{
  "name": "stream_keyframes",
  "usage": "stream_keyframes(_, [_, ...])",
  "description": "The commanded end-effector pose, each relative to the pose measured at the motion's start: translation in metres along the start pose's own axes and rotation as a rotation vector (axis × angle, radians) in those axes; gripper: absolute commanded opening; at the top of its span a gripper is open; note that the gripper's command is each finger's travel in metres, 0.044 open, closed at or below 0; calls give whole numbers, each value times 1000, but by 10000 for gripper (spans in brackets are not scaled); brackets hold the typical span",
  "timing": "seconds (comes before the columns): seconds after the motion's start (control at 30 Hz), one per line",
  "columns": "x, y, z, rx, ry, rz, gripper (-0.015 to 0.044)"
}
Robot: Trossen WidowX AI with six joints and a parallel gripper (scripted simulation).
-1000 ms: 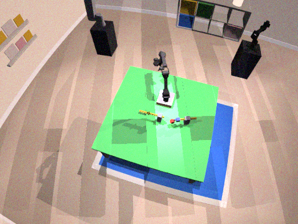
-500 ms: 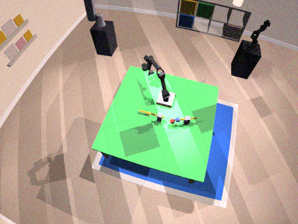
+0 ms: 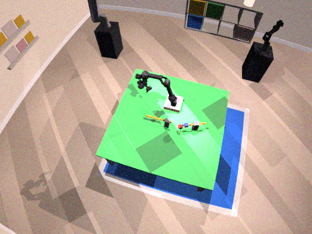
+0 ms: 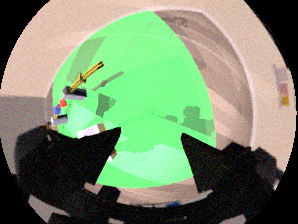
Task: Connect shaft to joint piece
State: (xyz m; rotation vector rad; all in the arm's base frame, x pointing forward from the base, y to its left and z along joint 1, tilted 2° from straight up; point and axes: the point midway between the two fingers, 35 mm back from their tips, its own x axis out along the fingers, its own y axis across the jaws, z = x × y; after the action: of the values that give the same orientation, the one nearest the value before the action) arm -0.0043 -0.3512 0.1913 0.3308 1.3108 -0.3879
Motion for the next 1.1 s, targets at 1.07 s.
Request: stream_keyframes(1.07, [77, 473, 109, -402, 193, 44, 440])
